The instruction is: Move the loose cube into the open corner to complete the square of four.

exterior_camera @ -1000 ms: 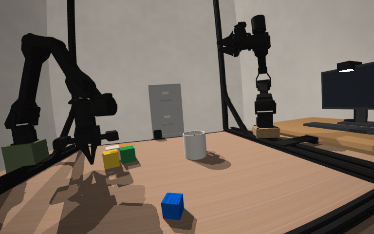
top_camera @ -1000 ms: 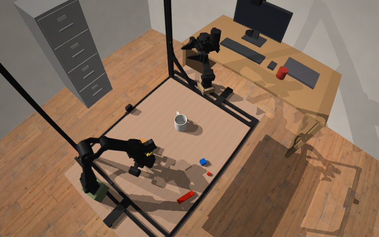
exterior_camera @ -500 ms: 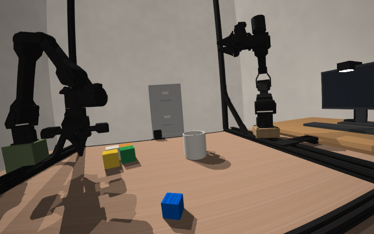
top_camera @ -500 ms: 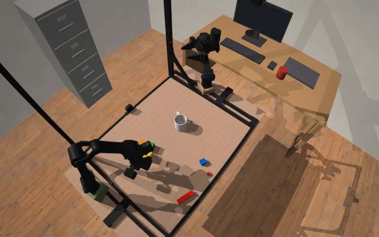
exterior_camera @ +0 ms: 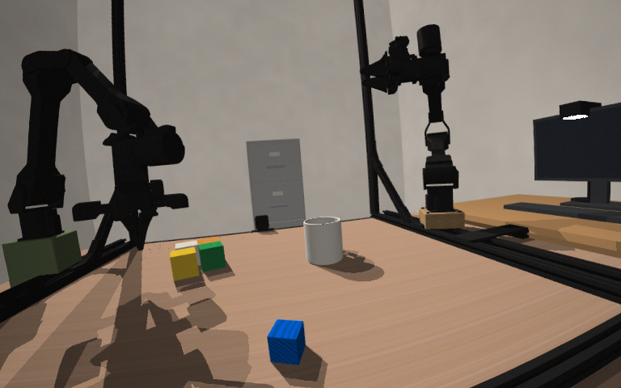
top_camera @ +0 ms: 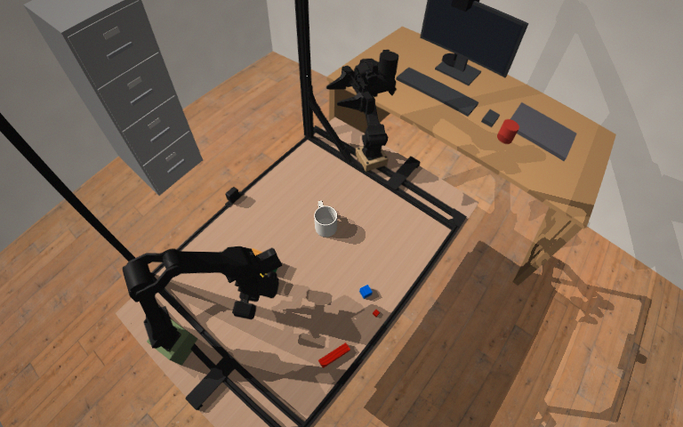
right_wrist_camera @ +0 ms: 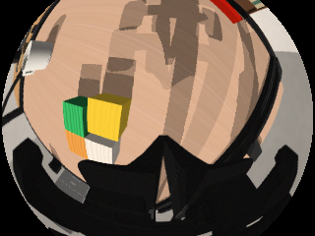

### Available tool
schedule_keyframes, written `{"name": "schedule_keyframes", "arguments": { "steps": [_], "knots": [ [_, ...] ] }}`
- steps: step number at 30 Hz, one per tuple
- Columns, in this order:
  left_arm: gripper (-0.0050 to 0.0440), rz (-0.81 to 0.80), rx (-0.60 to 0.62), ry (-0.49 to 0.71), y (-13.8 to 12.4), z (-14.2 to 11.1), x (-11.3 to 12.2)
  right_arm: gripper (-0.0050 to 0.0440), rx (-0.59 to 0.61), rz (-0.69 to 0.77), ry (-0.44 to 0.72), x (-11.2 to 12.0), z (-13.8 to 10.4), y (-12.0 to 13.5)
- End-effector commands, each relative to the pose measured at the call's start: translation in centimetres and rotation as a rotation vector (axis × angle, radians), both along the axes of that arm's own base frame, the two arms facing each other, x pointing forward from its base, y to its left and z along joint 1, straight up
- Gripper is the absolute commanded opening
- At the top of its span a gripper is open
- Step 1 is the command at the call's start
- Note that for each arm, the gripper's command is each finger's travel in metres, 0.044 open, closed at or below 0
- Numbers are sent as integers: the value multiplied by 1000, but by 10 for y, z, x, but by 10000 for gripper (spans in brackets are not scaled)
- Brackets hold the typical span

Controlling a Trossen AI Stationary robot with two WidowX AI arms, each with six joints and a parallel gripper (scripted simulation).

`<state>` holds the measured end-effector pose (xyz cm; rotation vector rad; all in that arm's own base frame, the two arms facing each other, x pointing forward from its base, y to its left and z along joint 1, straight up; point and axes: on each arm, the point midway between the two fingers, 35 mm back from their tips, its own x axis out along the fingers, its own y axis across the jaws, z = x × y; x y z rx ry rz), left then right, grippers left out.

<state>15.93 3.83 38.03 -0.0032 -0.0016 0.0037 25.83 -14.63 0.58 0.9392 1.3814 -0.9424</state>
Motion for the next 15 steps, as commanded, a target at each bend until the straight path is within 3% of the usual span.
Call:
{"name": "schedule_keyframes", "arguments": {
  "steps": [1,14,15],
  "knots": [
    [400,-4,2,0,-1,0,0,0,1,196,-6,16,2,-11],
    [400,-4,2,0,-1,0,0,0,4,1073,-21,71,3,-54],
    [400,-4,2,0,-1,0,0,0,4,1073,-21,71,3,-54]
  ]
}}
